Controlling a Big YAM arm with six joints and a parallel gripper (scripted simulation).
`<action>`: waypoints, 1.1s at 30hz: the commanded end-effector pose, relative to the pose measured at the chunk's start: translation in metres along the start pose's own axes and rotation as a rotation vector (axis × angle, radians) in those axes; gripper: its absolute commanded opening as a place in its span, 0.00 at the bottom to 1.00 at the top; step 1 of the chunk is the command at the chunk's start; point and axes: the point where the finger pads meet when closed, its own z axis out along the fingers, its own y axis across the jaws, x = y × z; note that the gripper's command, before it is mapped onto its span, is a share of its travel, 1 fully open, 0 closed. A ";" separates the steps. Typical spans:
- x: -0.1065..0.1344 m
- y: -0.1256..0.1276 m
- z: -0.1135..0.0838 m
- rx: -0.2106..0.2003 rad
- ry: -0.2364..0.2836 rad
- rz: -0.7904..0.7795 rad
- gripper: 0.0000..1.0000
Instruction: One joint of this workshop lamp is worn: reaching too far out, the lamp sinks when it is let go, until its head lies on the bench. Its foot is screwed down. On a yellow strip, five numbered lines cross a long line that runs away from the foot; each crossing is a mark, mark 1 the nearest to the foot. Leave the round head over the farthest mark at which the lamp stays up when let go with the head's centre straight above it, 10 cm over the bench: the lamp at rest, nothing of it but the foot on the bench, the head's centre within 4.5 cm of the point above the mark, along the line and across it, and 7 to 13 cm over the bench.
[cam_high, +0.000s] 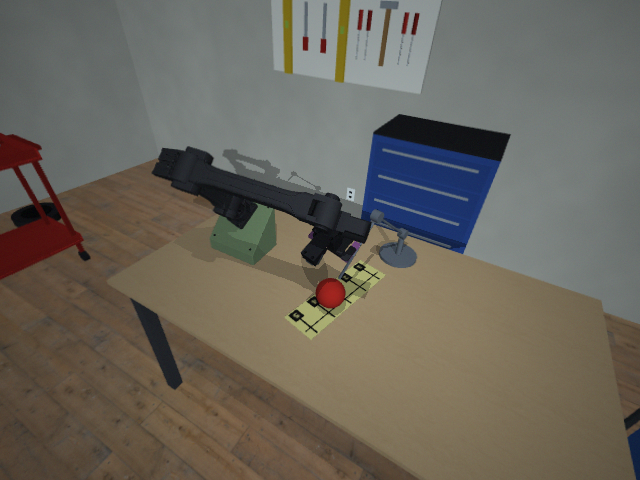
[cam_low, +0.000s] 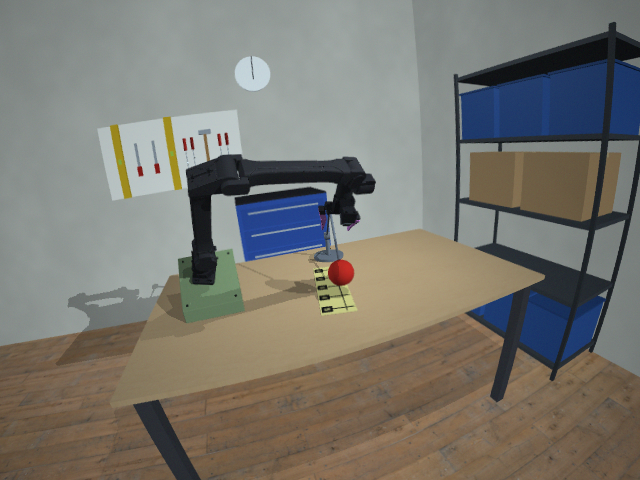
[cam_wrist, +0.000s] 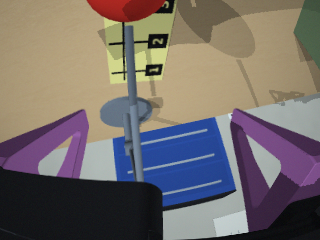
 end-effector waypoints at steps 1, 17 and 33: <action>0.017 0.005 -0.018 -0.016 0.005 -0.008 1.00; 0.002 0.001 -0.005 -0.008 0.002 -0.002 1.00; 0.004 0.000 -0.003 0.000 -0.001 -0.002 1.00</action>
